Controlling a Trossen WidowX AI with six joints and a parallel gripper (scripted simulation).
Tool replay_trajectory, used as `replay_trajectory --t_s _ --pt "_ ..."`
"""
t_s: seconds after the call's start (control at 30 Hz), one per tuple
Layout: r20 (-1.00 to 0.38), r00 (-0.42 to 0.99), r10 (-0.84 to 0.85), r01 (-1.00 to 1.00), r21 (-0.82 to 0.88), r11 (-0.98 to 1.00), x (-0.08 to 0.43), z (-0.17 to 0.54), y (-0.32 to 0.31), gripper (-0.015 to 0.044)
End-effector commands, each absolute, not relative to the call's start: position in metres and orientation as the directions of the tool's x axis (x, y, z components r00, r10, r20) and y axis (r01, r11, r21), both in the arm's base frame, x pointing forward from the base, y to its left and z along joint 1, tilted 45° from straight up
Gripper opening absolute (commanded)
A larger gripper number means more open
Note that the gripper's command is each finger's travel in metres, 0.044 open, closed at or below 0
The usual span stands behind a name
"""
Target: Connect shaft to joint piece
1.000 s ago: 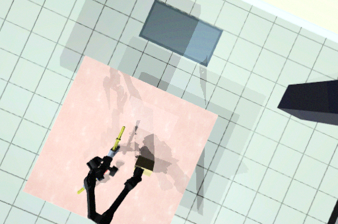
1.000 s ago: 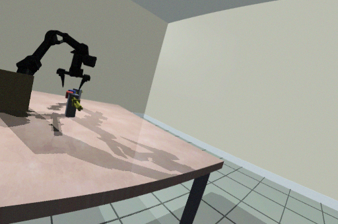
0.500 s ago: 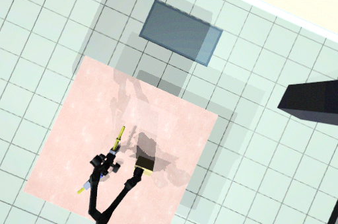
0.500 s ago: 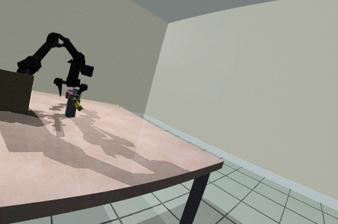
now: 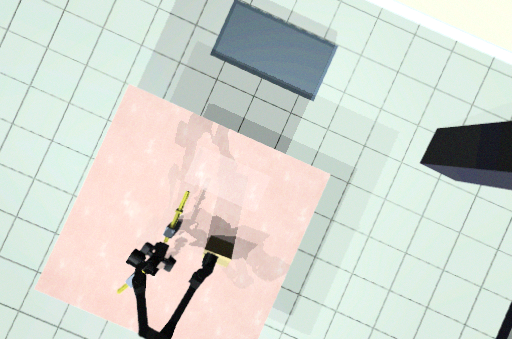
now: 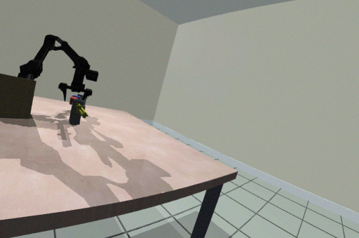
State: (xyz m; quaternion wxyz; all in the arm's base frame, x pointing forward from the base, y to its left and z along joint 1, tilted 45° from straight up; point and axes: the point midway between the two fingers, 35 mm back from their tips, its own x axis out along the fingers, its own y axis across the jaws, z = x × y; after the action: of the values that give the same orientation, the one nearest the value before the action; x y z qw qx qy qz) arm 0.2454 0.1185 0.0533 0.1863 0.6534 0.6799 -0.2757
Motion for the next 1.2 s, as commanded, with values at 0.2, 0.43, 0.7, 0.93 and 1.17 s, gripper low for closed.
replay_trajectory --t_s 0.2,0.43,0.7,0.93,1.17 --pt "-0.613 -0.071 0.787 0.992 -0.127 -0.01 0.246 0.053 0.13 0.044" --pt "-0.613 -0.071 0.787 0.992 -0.127 -0.01 0.246 0.047 0.139 0.044" --pt "-0.612 -0.071 0.788 0.992 -0.127 -0.009 0.245 0.041 0.147 0.044" --pt "-0.612 -0.071 0.788 0.992 -0.127 -0.009 0.245 0.041 0.147 0.0256" --pt "-0.612 -0.071 0.788 0.992 -0.127 -0.009 0.245 0.041 0.147 0.0182"
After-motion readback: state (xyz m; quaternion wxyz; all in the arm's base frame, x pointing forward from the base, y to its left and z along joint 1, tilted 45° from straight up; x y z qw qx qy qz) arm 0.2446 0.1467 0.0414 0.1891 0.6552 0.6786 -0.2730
